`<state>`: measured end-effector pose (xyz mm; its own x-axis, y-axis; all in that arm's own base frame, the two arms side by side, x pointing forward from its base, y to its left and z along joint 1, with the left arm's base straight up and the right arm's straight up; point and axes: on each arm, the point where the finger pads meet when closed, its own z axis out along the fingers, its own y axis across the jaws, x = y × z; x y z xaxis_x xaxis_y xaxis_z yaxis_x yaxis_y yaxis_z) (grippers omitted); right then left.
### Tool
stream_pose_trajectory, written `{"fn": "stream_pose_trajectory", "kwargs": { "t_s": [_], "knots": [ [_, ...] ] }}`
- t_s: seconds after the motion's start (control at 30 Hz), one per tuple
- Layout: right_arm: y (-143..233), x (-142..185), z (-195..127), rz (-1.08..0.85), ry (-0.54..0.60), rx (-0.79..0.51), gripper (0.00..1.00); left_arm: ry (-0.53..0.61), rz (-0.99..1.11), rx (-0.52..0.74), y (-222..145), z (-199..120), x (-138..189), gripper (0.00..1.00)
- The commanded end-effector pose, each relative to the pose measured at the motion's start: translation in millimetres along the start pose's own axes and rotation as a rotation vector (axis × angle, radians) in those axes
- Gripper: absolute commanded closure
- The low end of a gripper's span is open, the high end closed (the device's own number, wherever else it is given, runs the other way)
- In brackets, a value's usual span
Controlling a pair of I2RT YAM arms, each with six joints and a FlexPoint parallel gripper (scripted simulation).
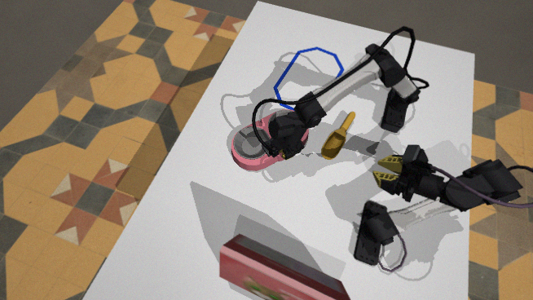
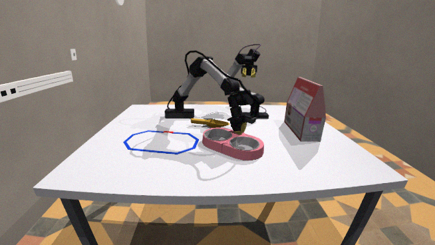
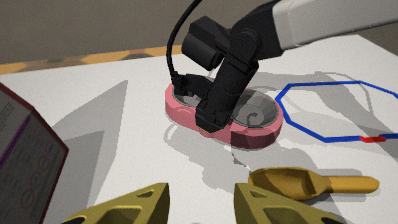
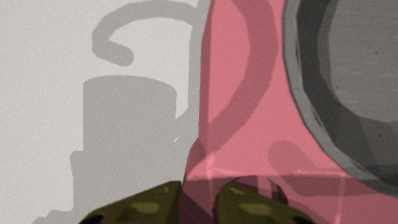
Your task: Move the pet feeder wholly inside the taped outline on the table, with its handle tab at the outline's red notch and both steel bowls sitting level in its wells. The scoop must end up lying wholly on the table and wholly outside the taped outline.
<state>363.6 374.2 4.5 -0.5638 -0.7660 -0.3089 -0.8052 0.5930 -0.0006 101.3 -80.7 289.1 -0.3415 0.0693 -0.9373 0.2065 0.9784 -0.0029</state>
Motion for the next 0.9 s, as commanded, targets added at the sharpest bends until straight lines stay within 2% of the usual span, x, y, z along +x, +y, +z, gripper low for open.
{"fn": "stream_pose_trajectory", "kwargs": {
  "t_s": [0.0,0.53,0.87],
  "knots": [
    [-11.7,3.8,-16.6,0.028,-0.001,0.025,0.95,-0.006,0.009,0.001,-0.2,-0.5,-1.9,0.66],
    [-13.4,1.5,-19.3,-0.014,-0.045,0.006,0.95,-0.006,0.009,0.001,-0.2,-0.5,-1.9,0.66],
    [-27.0,30.8,-26.0,-0.047,-0.035,-0.002,0.95,-0.006,0.009,0.001,-0.2,-0.5,-1.9,0.66]
  ]
}}
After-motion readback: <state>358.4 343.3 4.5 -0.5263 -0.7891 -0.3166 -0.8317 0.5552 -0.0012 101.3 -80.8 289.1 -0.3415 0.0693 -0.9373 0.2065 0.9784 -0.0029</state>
